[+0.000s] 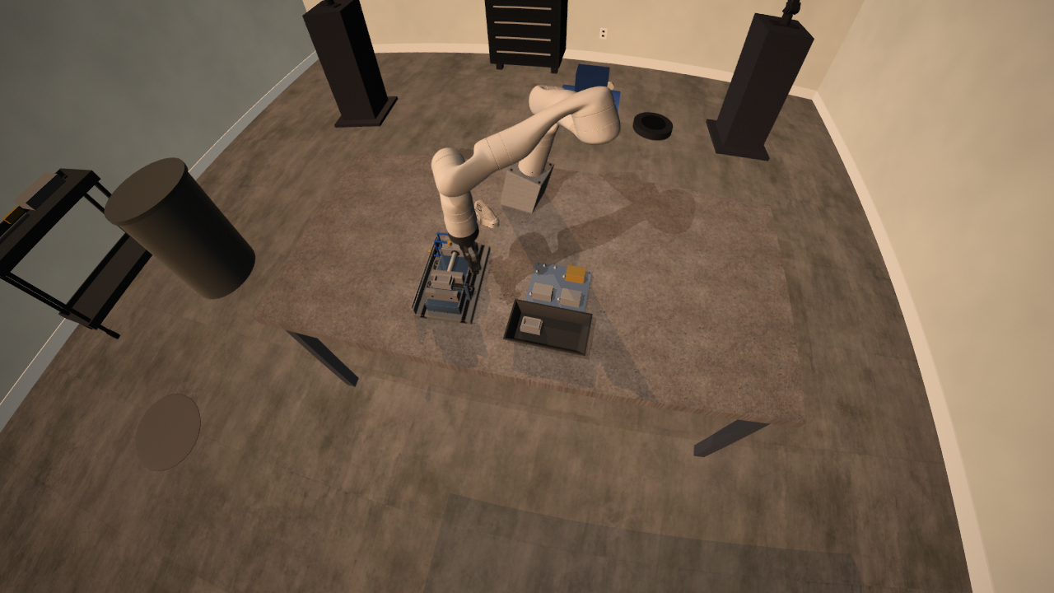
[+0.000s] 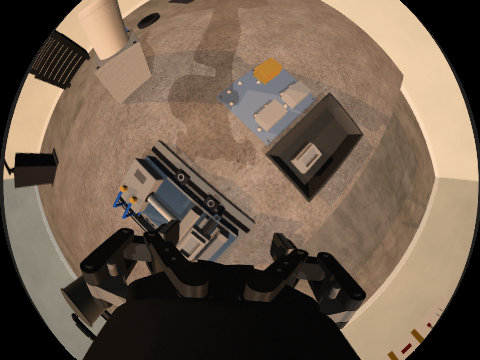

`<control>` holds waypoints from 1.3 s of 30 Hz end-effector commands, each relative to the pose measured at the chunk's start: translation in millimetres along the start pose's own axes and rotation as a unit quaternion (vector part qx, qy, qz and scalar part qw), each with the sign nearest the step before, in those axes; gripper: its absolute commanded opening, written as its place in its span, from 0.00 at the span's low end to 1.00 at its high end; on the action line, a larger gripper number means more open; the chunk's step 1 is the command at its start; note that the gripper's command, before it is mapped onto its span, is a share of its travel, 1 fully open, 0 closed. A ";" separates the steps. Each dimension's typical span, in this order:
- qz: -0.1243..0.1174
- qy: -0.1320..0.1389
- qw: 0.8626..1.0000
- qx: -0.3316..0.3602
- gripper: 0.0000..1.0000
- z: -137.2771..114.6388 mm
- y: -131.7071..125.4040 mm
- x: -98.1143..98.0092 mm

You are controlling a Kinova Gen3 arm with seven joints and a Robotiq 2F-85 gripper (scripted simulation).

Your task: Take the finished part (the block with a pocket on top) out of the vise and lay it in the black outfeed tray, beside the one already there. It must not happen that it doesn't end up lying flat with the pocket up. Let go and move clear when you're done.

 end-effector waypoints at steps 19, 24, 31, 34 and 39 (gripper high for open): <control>0.009 0.001 0.998 0.069 1.00 18.9 -19.0 10.9; 0.009 0.001 0.998 0.069 1.00 18.9 -19.0 10.9; 0.012 0.001 0.996 0.089 1.00 24.1 -24.3 14.2; 0.012 0.001 0.996 0.089 1.00 24.1 -24.3 14.2; 0.014 0.001 0.994 0.108 1.00 28.8 -29.4 17.3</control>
Point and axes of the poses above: the point where the finger pads meet when closed, its own x axis out along the fingers, its own y axis across the jaws, z = x × y, the point moved 4 cm from there along -x, back along the fingers, and after that the axes turned 11 degrees about -x, right-handed, at the moved point
